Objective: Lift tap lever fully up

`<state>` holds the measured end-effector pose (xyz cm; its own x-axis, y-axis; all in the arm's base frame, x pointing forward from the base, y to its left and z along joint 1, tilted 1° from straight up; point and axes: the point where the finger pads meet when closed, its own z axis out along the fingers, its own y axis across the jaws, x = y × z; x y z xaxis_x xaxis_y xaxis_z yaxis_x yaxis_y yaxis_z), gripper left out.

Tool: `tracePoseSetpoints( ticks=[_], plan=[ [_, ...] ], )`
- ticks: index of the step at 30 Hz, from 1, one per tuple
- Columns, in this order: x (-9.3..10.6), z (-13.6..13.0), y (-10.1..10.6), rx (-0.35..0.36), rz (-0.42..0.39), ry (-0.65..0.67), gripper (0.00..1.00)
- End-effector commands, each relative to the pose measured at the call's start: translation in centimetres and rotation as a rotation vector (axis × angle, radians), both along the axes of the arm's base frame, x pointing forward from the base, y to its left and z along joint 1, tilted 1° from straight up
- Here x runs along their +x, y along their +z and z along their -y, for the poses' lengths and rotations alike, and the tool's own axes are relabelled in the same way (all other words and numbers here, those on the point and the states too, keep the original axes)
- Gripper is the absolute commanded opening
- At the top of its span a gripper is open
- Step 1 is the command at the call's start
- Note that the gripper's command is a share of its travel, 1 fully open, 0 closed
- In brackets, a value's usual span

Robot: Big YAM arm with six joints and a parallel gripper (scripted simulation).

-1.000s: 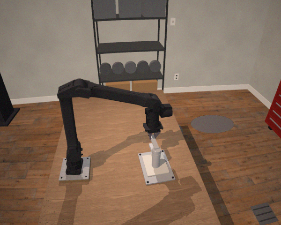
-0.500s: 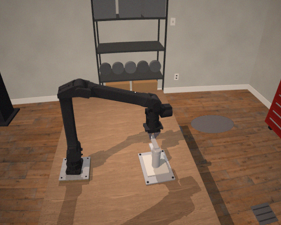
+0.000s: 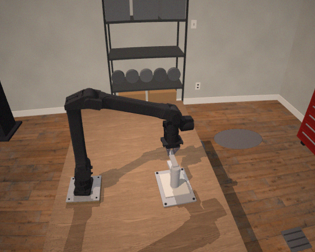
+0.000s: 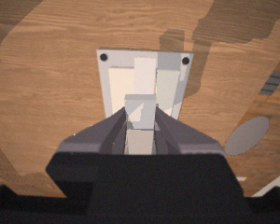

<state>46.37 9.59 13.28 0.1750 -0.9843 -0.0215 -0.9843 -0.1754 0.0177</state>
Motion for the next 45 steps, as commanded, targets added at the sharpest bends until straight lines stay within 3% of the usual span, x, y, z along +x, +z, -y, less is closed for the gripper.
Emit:
tracePoseSetpoints(
  ticks=[1, 45],
  plan=[
    [1.86, 1.0, 5.59, 0.01, 0.081, -0.005, 0.0],
    [1.92, 1.38, 6.14, 0.007, 0.085, -0.006, 0.0]
  ],
)
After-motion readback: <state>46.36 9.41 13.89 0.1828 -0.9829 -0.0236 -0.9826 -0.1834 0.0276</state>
